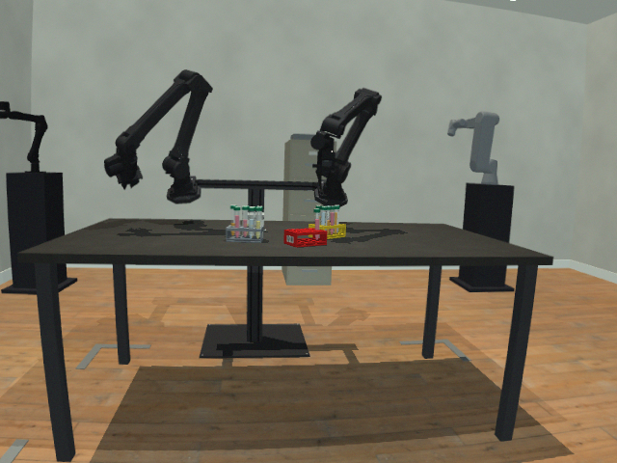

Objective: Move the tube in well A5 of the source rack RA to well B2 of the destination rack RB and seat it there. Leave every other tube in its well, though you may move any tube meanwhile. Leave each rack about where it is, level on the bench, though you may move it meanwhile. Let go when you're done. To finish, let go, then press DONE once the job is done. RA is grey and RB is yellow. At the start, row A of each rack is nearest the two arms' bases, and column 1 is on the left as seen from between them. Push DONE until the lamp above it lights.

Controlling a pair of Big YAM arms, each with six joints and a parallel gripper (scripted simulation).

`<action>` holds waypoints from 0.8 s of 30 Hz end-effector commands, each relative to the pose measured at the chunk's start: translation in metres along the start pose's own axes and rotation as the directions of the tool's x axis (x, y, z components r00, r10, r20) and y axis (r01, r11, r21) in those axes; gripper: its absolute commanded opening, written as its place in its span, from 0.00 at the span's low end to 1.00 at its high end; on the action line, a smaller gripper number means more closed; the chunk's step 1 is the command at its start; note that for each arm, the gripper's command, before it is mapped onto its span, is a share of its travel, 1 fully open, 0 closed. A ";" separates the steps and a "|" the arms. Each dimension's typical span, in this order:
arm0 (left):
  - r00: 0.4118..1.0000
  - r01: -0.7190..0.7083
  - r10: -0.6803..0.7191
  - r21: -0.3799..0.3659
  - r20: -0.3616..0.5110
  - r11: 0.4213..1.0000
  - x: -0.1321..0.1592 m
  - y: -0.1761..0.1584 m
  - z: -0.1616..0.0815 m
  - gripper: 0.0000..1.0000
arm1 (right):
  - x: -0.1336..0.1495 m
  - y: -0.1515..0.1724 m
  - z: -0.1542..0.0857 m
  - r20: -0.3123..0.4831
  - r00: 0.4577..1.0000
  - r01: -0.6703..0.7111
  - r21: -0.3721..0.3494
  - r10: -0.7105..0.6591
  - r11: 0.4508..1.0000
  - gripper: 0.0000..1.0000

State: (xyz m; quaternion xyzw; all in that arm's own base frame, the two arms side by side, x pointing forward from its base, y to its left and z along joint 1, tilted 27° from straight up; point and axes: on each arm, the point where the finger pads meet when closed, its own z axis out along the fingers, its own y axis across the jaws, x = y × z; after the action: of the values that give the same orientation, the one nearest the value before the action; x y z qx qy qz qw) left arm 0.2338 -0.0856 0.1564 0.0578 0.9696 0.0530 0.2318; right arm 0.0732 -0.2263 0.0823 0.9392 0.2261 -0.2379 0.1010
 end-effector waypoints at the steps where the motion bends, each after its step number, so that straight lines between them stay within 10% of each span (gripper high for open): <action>1: 1.000 -0.024 0.024 -0.005 -0.011 1.000 0.008 0.009 0.000 0.30 | -0.002 0.007 -0.005 -0.003 1.000 -0.010 -0.015 0.010 1.000 0.30; 24: 0.999 -0.044 0.044 0.001 -0.001 0.999 0.050 0.057 0.002 0.30 | -0.002 0.007 -0.005 -0.003 1.000 -0.010 -0.015 0.010 1.000 0.30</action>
State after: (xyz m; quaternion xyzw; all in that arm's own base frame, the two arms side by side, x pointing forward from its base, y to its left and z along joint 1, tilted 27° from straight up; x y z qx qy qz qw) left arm 0.1910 -0.0167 0.1403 0.0576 0.9698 0.0566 0.2300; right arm 0.0732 -0.2263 0.0823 0.9392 0.2261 -0.2379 0.1010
